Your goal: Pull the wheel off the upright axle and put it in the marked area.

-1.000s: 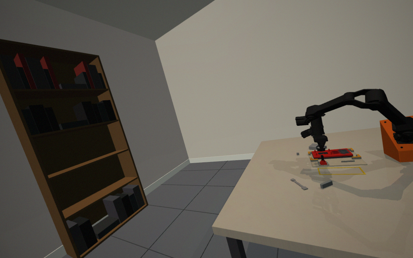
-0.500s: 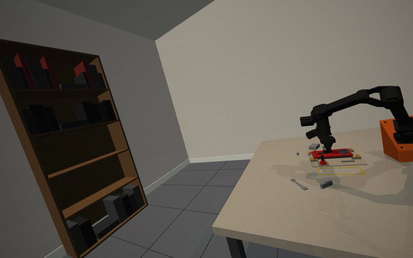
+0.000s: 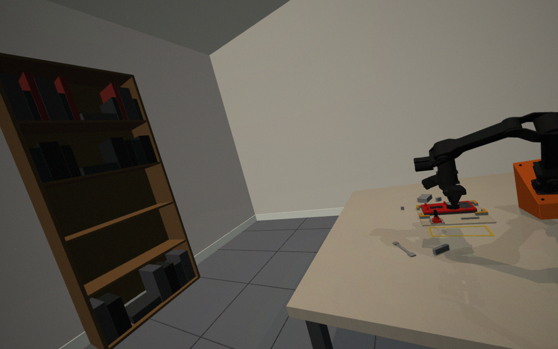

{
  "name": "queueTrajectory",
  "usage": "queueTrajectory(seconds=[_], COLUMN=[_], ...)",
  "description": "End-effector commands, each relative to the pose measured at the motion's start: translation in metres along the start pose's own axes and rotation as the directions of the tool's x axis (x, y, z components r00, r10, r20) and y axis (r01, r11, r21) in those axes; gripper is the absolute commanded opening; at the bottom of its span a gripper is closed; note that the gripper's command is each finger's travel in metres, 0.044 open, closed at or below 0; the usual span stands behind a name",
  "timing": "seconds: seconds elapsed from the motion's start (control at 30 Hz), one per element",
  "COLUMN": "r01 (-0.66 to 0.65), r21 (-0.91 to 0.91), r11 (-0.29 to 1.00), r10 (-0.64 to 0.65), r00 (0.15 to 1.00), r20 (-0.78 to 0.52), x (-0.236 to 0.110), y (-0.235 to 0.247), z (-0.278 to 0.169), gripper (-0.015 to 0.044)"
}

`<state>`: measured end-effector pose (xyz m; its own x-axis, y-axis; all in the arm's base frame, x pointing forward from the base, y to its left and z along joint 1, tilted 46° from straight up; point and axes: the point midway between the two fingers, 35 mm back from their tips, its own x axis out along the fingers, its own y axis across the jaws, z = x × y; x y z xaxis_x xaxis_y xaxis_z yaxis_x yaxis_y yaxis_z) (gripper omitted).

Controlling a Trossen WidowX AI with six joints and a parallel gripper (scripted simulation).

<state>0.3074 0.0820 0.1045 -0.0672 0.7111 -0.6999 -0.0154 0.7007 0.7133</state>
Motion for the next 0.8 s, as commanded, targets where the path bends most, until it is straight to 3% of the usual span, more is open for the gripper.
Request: queueTrajectory(seconds=[0.0,0.33,0.77], r01=[-0.004,-0.003,-0.007], r21=[0.007,0.007,0.007], r11=[1.000,1.000,1.000], r10=[0.004,0.003,0.007], r00=[1.000,1.000,1.000], r20=[0.000,0.000,0.000], x=[0.004,0.028,0.097], y=[0.002,0.002,0.003], z=[-0.003,-0.002,-0.002], gripper=[0.0000,0.0000,0.0000])
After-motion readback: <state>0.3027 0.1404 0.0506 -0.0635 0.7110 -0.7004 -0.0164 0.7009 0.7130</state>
